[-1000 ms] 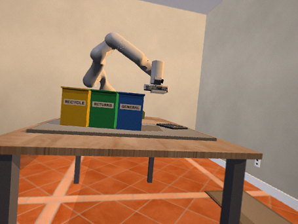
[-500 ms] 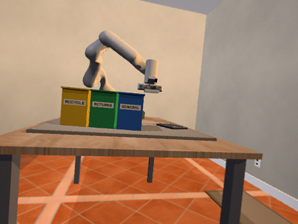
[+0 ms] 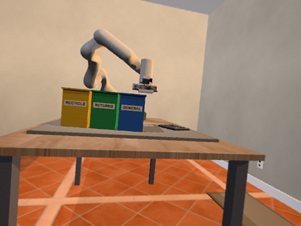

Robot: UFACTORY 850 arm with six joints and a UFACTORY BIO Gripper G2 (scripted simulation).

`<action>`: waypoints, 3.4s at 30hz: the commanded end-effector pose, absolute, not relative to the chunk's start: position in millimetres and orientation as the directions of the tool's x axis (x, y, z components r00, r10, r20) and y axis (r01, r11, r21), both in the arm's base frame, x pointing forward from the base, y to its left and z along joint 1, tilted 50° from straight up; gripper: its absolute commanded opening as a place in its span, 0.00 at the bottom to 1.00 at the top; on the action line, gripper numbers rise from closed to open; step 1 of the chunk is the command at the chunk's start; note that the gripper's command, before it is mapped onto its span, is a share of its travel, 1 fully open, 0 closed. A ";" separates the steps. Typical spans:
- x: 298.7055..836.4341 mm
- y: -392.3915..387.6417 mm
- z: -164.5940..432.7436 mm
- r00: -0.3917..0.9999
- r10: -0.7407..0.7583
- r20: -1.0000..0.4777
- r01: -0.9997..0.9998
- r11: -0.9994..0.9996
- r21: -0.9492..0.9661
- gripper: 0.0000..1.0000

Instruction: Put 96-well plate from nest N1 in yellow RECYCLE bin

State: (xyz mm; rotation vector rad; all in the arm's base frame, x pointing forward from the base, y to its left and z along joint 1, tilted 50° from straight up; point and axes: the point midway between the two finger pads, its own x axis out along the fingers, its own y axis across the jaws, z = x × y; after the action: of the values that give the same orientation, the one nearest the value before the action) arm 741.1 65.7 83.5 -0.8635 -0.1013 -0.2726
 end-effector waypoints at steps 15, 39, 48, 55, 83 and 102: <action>742.6 30.7 125.0 0.961 -0.195 0.199 0.277 0.619 -0.735 0.00; 744.1 -17.9 179.9 0.961 -0.195 0.199 0.277 0.618 -0.735 0.00; 744.6 -33.3 197.4 0.961 -0.195 0.199 0.277 0.618 -0.735 0.00; 745.1 -48.8 214.9 0.961 -0.195 0.199 0.277 0.618 -0.735 0.00; 746.7 -101.7 274.9 0.961 -0.195 0.199 0.277 0.618 -0.735 0.00; 747.9 -139.2 317.5 0.961 -0.195 0.199 0.277 0.618 -0.735 0.00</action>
State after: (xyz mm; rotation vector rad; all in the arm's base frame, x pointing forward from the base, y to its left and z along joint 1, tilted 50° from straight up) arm 747.2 -132.7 308.6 -0.8633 -0.1018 -0.2723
